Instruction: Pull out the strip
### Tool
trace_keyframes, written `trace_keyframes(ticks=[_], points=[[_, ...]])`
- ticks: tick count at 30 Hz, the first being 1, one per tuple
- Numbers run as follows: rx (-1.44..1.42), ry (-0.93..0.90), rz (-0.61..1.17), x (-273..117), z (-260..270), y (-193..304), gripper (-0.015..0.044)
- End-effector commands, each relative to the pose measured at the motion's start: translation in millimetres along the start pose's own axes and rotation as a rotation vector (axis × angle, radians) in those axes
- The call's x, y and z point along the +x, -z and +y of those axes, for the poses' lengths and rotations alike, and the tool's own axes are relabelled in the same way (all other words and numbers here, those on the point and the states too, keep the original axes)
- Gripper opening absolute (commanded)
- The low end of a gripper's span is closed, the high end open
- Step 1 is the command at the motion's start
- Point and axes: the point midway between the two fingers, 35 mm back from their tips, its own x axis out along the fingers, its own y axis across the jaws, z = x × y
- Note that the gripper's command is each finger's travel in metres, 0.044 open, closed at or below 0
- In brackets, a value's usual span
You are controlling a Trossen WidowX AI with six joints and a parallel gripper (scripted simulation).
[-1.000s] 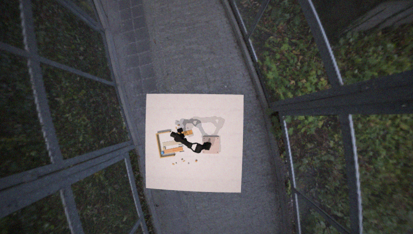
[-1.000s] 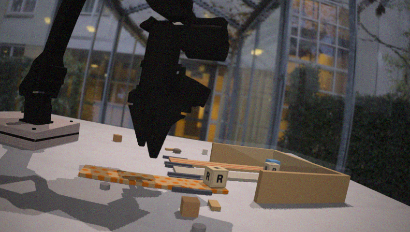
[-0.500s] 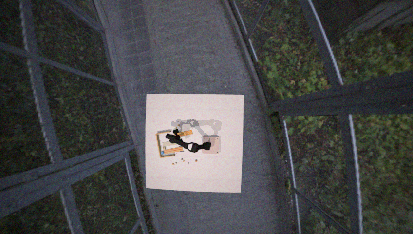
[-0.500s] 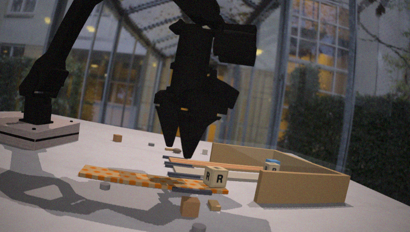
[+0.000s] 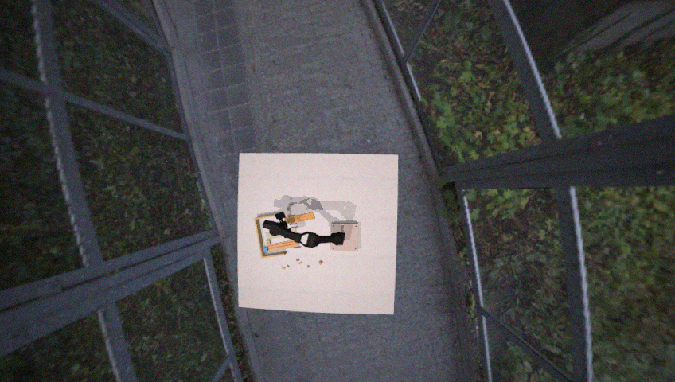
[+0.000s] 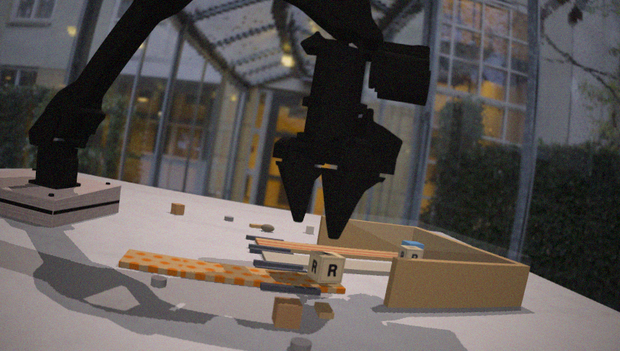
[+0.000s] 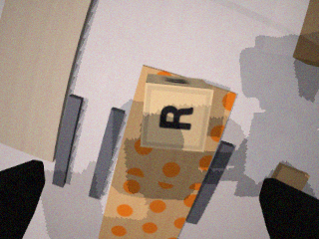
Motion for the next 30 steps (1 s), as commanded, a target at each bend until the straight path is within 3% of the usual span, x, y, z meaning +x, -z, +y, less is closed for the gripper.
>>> trace_keyframes(ticks=[1, 4, 11, 30], points=[[0.005, 0.008, -0.001, -4, -5, -14, 0.044], [0.005, 0.008, -0.002, -5, -7, -19, 0.044], [0.005, 0.008, -0.002, 4, -7, -19, 0.0256], [0.005, 0.008, -0.002, 35, -8, -19, 0.025]])
